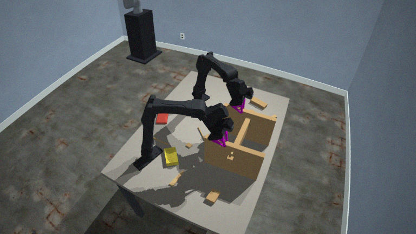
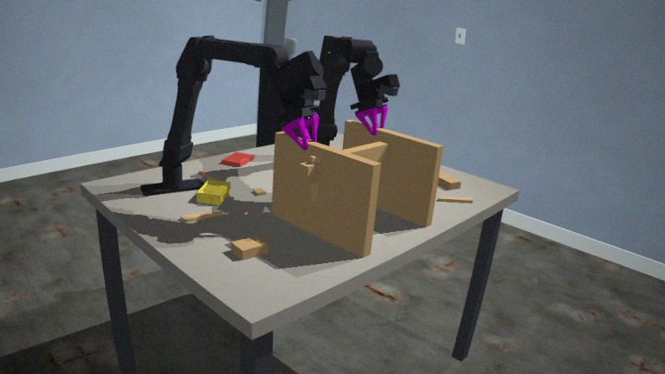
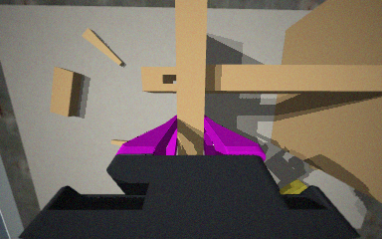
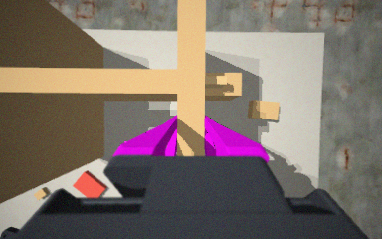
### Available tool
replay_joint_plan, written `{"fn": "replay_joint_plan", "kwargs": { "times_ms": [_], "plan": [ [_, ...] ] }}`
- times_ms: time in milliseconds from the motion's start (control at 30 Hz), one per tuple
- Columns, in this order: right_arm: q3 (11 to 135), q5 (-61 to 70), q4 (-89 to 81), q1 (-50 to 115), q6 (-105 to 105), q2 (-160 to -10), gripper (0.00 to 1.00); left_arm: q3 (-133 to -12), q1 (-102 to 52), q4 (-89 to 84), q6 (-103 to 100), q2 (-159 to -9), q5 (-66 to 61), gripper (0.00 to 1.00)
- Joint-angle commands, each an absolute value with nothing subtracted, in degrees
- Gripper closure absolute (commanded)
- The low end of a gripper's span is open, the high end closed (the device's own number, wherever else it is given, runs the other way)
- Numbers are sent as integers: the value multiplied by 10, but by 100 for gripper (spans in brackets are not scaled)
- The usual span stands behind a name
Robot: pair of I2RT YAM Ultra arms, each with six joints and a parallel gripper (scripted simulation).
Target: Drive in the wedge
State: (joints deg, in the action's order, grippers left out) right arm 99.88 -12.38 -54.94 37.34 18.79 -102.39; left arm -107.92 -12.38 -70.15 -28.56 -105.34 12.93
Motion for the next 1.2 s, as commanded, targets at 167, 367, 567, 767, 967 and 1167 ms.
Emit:
{"fn": "replay_joint_plan", "kwargs": {
  "times_ms": [167, 367, 567, 767, 967, 1167],
  "plan": [
    [998, -129, -539, 377, 193, -1007, 100, -1079, -127, -690, -281, -1031, 137, 59],
    [998, -128, -539, 374, 193, -1007, 100, -1079, -123, -692, -281, -1035, 137, 59],
    [998, -128, -539, 374, 193, -1007, 100, -1079, -123, -693, -281, -1035, 137, 59],
    [998, -128, -539, 374, 193, -1007, 100, -1115, -124, -728, -281, -1062, 137, 59],
    [998, -128, -539, 374, 193, -1007, 100, -1123, -124, -725, -281, -1052, 137, 59],
    [998, -128, -539, 374, 193, -1007, 100, -1177, -124, -786, -281, -1075, 137, 59]
  ]
}}
